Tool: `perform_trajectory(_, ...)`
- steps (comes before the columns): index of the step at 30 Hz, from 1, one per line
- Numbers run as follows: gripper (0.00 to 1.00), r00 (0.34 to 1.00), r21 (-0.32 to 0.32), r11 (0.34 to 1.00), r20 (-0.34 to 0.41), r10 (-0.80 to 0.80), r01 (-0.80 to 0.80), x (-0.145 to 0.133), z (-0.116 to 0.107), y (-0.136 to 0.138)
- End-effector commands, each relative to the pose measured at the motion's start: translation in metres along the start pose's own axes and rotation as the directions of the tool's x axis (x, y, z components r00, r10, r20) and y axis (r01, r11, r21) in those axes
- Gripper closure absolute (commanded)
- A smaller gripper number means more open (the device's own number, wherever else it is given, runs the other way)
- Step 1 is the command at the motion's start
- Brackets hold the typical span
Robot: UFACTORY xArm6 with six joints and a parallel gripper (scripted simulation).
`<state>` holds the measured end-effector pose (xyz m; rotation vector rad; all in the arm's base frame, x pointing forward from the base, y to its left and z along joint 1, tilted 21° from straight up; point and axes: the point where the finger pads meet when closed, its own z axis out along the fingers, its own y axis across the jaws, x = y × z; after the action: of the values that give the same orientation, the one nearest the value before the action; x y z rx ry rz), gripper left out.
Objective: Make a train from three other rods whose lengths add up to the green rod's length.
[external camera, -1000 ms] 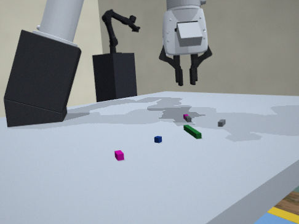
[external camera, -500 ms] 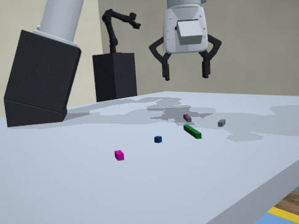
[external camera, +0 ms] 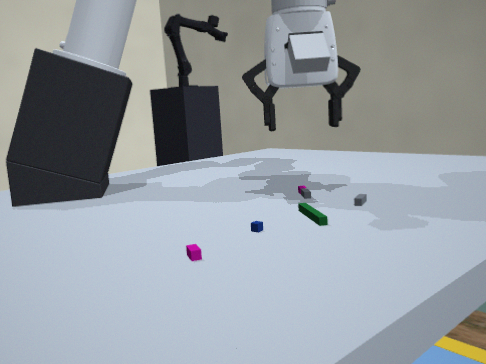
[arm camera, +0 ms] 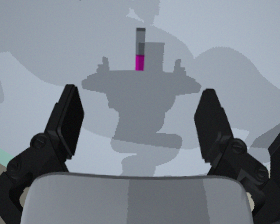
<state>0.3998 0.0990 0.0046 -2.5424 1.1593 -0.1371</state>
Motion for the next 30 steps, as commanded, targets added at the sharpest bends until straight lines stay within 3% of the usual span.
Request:
perform_trajectory(1, 0.0, 1.0, 0.002, 1.0, -0.001, -0.026, 0.026, 0.001, 0.0, -0.002)
perform_trajectory(8, 0.0, 0.987, 0.003, 0.987, -0.001, -0.161, 0.161, 0.004, 0.001, -0.006)
perform_trajectory(13, 0.0, 0.924, 0.005, 0.924, -0.002, -0.382, 0.382, 0.01, 0.003, -0.012)
perform_trajectory(23, 0.0, 0.664, 0.006, 0.664, -0.004, -0.748, 0.748, 0.021, 0.007, -0.024)
perform_trajectory(25, 0.0, 0.664, 0.006, 0.664, -0.004, -0.748, 0.748, 0.021, 0.007, -0.024)
perform_trajectory(27, 0.0, 0.548, 0.005, 0.548, -0.005, -0.836, 0.836, 0.025, 0.008, -0.028)
perform_trajectory(30, 0.0, 0.478, 0.005, 0.478, -0.006, -0.879, 0.879, 0.027, 0.009, -0.03)
